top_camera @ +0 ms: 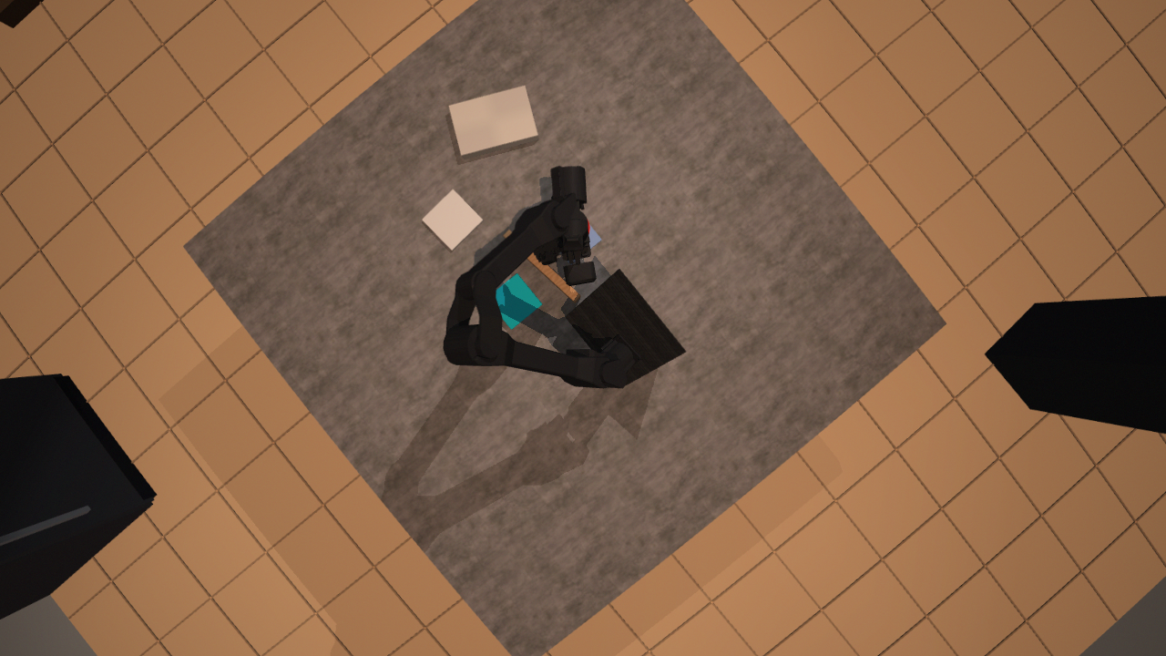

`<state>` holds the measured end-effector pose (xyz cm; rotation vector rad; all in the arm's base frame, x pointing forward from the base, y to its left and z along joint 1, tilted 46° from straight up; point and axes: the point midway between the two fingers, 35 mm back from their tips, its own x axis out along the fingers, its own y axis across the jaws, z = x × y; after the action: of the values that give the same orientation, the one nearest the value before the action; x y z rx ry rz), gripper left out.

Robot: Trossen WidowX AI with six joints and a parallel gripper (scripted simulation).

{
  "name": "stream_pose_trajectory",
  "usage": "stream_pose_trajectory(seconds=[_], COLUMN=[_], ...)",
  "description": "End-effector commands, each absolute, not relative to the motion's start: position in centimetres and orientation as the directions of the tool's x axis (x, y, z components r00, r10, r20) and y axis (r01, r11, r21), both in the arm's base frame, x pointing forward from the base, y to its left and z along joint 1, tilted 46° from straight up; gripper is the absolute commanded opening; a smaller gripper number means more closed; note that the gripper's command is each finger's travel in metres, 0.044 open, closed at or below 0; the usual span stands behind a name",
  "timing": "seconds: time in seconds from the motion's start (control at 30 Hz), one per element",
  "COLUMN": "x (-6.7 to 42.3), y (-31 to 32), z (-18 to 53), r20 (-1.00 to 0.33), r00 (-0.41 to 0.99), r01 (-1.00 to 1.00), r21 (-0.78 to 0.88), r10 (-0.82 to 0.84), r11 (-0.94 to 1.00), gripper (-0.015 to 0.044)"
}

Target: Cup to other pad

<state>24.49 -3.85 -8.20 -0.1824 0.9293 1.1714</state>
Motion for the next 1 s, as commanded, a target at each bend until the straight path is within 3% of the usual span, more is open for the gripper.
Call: stream_pose_trajectory(seconds=[0.0,0.97], x=[24.5,23.6], y=[-3.8,-10.1], z=[-8.2,-2.5], r20=[-0.704,-0.700], r00=[0.078,0.076], r01=[-0.846,-0.840], r21=[0.328,0.338], r10=[0.706,0.710], r11=[0.420,0.424], gripper=[0.0003,0.0000])
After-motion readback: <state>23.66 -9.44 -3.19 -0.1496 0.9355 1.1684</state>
